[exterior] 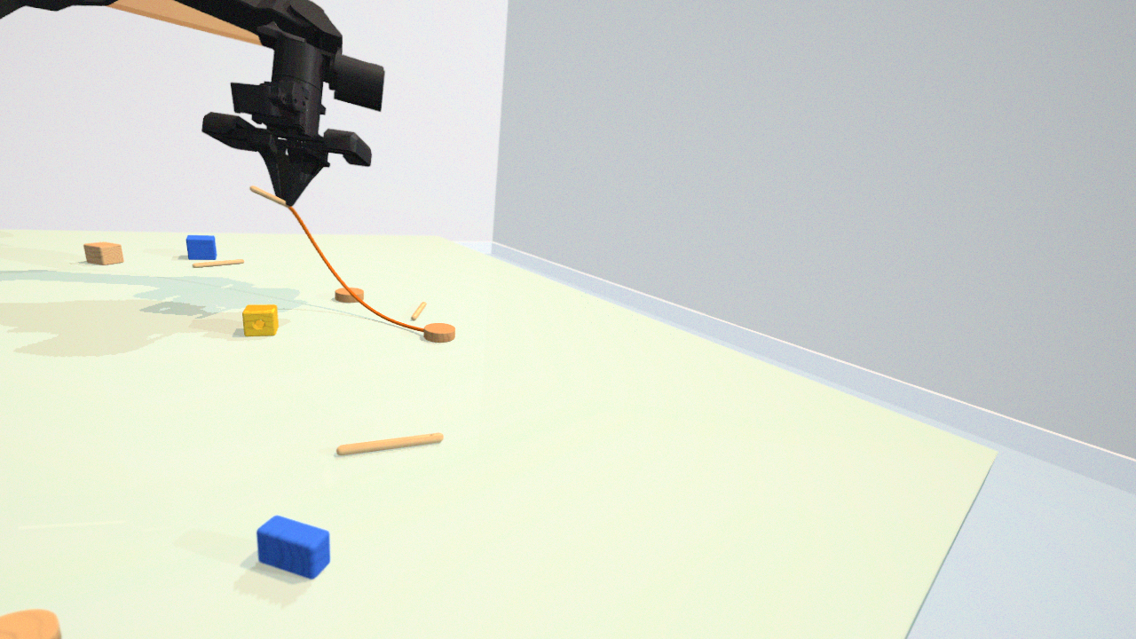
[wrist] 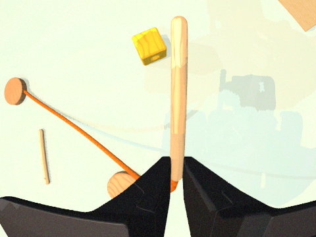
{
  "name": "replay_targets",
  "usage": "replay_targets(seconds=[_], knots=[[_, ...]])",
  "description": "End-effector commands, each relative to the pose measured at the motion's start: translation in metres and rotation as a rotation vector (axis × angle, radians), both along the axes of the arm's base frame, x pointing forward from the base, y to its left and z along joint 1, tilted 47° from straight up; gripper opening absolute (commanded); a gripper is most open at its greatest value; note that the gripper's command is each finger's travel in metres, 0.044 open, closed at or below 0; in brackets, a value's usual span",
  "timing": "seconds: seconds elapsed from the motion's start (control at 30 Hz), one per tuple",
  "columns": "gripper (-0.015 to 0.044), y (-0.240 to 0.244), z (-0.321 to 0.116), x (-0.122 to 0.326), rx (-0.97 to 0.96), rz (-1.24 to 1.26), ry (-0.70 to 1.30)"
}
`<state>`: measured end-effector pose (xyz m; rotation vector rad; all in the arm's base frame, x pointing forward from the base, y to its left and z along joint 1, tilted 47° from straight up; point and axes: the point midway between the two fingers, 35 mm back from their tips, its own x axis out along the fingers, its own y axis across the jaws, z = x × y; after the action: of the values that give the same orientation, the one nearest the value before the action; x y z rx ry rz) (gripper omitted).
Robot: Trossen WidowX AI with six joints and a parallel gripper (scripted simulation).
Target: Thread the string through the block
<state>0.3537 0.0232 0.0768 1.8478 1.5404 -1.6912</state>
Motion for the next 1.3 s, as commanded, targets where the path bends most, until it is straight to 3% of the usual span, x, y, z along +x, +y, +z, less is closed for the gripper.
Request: replay_targets(seconds=[0.0,0.43,1.27], knots=[[0.0,-0.001,0.0,0.001,-0.004,0.021,-0.021],[0.0,0.007,0.008,0.015,-0.003,0.286,-0.306],[0.0,0.016,-0.008,0.019,0.061,0.25,-0.324]])
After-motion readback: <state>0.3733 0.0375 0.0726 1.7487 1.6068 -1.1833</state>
